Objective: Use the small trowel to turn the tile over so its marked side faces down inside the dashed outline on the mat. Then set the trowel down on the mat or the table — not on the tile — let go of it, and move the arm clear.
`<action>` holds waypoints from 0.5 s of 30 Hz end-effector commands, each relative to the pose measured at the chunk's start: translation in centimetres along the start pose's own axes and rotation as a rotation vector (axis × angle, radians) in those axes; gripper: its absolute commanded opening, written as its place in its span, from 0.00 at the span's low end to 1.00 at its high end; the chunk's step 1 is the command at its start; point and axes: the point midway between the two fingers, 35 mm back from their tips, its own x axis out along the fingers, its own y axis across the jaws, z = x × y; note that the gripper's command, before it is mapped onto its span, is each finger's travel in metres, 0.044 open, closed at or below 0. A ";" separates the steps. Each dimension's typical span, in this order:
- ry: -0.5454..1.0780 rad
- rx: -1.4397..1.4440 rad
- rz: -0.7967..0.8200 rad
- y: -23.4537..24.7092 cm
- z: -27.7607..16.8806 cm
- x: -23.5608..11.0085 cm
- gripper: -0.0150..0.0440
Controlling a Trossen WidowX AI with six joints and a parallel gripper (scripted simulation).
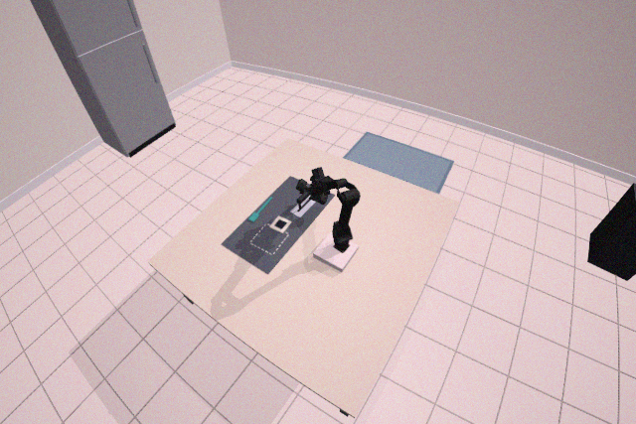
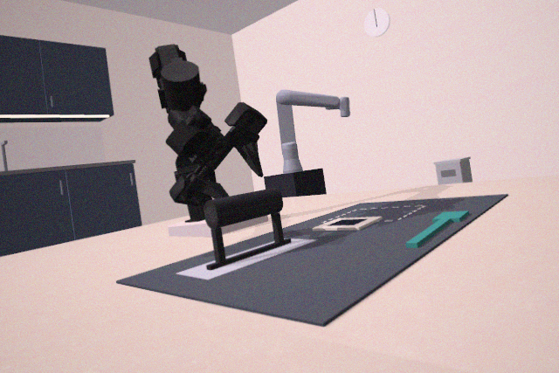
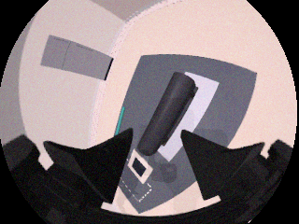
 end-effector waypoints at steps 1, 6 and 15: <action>-0.008 0.122 0.028 -0.4 -0.4 -0.1 0.76; -0.019 0.282 0.069 -0.8 -0.8 -0.4 0.76; -0.022 0.392 0.099 -1.0 -1.2 -0.5 0.76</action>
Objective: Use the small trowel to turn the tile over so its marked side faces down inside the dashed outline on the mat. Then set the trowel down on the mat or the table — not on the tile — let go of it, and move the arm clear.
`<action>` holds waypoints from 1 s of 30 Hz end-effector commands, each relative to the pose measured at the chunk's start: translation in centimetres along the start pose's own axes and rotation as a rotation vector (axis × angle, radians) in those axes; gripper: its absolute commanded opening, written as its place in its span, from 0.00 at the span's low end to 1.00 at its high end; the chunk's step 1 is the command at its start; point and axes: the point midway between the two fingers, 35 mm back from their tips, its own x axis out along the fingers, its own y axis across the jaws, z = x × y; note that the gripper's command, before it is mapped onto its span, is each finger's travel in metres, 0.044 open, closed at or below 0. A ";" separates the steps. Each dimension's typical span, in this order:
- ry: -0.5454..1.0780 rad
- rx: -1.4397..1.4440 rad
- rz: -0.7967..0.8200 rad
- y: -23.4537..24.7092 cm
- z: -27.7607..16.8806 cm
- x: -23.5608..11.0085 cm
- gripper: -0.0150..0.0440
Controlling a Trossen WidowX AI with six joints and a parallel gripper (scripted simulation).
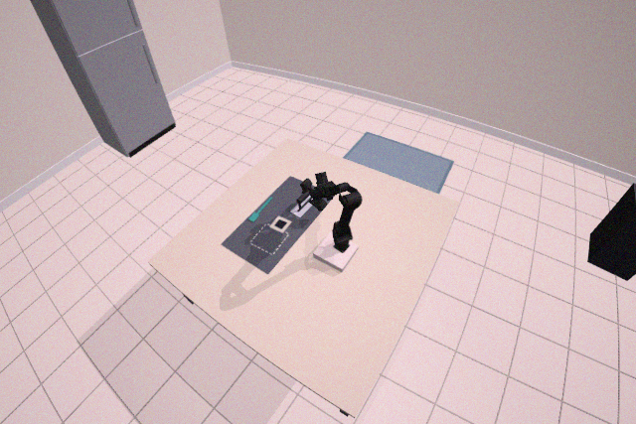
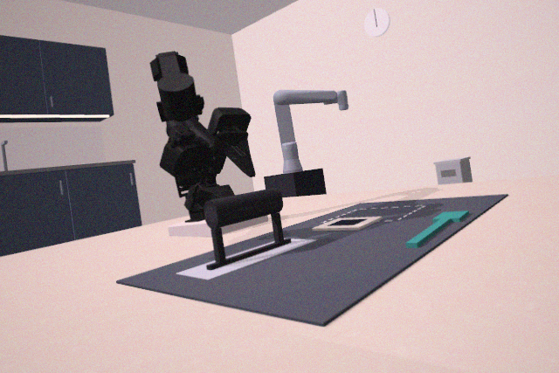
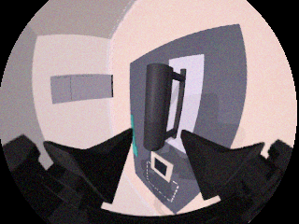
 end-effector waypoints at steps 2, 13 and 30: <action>0.003 0.016 0.004 -0.1 -0.1 0.2 0.76; 0.003 0.016 0.004 0.0 0.1 1.9 0.76; 0.003 0.015 0.005 0.1 0.1 4.6 0.76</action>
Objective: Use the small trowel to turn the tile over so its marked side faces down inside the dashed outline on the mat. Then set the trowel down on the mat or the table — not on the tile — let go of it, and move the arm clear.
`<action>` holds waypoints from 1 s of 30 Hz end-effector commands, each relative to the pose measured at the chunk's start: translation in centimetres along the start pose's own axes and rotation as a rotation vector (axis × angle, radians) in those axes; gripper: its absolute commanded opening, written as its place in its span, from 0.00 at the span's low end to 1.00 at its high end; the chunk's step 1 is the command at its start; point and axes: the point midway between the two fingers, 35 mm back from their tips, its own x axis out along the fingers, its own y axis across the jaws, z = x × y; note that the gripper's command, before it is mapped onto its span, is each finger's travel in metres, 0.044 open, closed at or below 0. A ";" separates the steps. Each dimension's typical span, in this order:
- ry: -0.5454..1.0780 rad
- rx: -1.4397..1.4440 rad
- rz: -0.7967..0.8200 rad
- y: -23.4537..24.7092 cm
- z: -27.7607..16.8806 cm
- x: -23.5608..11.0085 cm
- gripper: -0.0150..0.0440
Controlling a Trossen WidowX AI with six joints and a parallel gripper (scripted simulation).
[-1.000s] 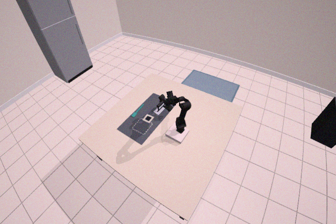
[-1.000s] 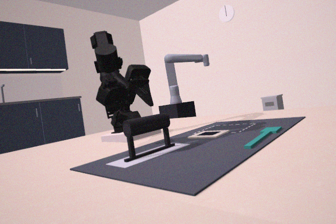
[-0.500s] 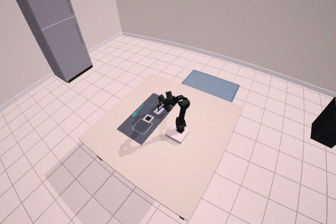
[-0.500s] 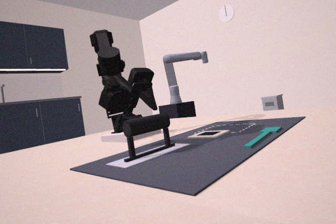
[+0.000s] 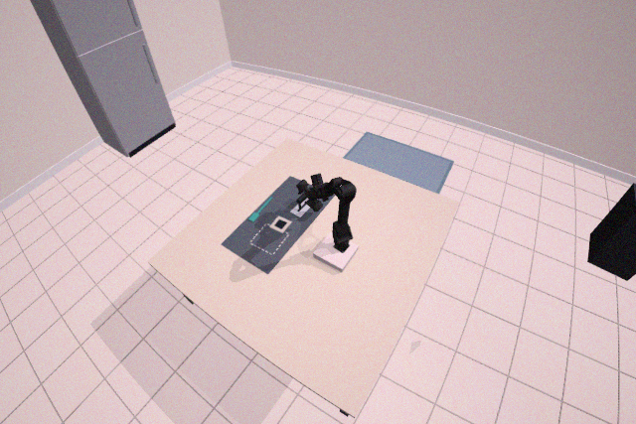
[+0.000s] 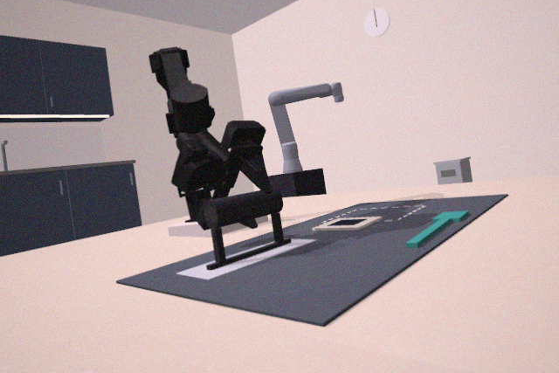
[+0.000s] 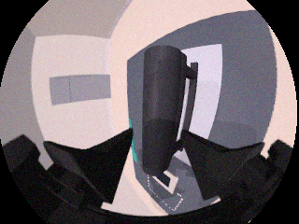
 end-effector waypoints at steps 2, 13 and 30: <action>-0.002 0.001 -0.001 0.0 0.0 0.9 0.76; -0.002 0.001 0.000 -0.1 -0.1 1.9 0.63; -0.002 0.001 0.000 -0.1 -0.1 1.9 0.34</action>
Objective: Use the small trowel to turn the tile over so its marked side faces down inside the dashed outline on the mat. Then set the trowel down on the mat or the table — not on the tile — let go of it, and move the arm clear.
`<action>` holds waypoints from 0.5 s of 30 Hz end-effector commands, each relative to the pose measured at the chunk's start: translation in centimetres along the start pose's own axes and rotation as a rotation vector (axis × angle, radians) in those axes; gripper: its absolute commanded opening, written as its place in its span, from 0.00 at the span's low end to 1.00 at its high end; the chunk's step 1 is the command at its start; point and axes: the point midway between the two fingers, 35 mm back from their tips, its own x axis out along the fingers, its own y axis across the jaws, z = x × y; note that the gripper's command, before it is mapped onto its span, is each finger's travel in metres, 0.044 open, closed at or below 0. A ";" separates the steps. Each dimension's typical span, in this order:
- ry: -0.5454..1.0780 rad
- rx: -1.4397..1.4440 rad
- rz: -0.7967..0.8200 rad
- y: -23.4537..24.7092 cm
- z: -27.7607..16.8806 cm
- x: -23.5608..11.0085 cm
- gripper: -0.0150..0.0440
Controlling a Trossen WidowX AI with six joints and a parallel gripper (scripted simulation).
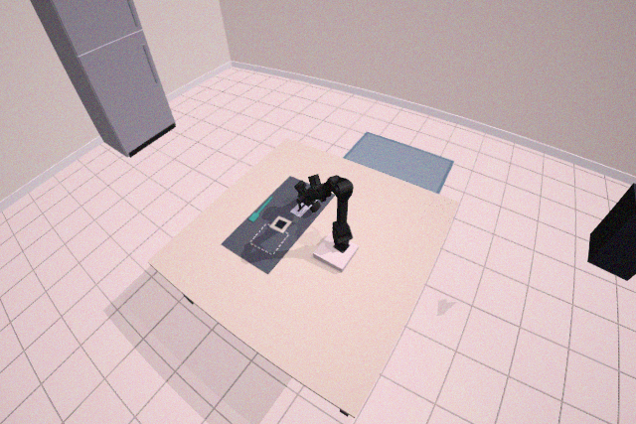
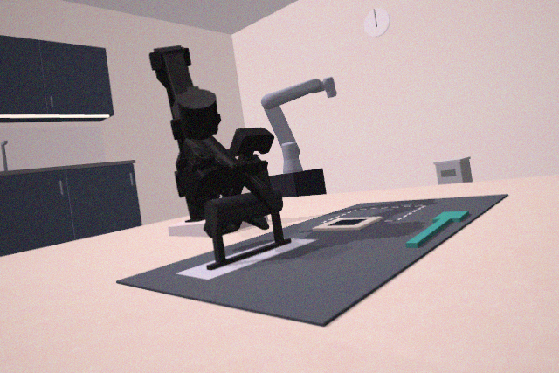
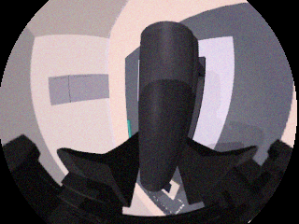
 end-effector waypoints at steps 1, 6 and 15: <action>-0.004 0.001 0.000 0.0 0.1 0.0 0.33; -0.004 0.001 0.000 0.0 0.1 0.0 0.27; -0.002 0.001 0.000 2.6 0.1 -1.9 0.25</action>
